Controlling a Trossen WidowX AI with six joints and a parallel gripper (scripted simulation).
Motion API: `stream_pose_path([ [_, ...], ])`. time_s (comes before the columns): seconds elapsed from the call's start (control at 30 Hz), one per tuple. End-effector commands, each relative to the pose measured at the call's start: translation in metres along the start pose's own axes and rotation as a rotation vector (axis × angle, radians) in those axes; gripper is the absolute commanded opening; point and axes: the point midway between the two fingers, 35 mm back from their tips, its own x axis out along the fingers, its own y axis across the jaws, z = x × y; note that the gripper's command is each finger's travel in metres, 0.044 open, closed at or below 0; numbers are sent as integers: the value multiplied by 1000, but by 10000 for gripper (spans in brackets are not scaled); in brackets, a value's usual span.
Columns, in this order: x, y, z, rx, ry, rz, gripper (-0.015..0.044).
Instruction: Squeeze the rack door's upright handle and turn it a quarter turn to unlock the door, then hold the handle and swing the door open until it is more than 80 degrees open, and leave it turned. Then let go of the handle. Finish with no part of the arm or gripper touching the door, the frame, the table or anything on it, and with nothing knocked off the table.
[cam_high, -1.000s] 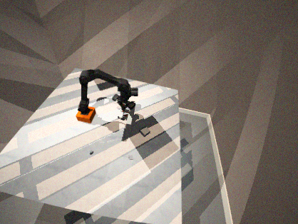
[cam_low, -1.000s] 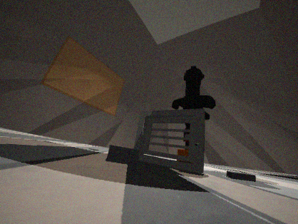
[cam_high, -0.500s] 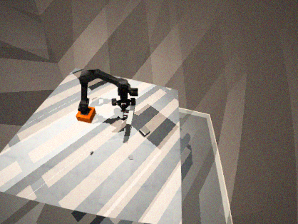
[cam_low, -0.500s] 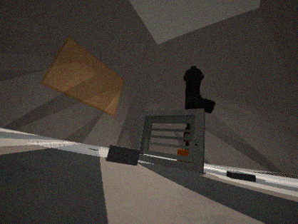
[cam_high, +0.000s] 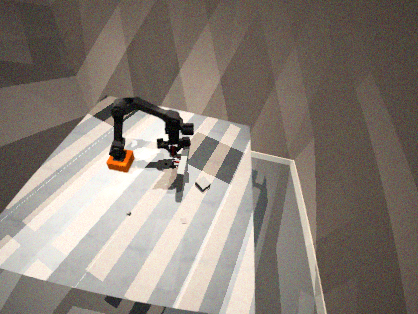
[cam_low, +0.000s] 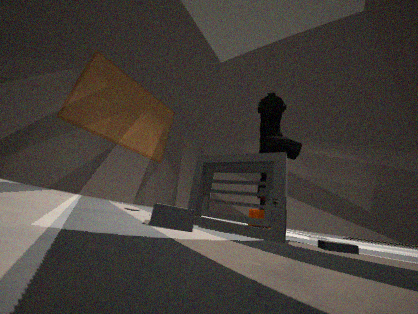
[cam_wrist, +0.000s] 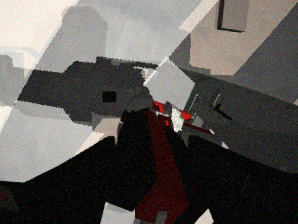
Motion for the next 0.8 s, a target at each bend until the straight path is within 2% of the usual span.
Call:
stream_pose_path([
  [0.0, 1, 0, 0, -5, 2, 2, 299],
  [0.1, 1, 0, 0, 69, 2, 2, 299],
  [0.77, 1, 0, 0, 1060, 3, 0, 299],
])
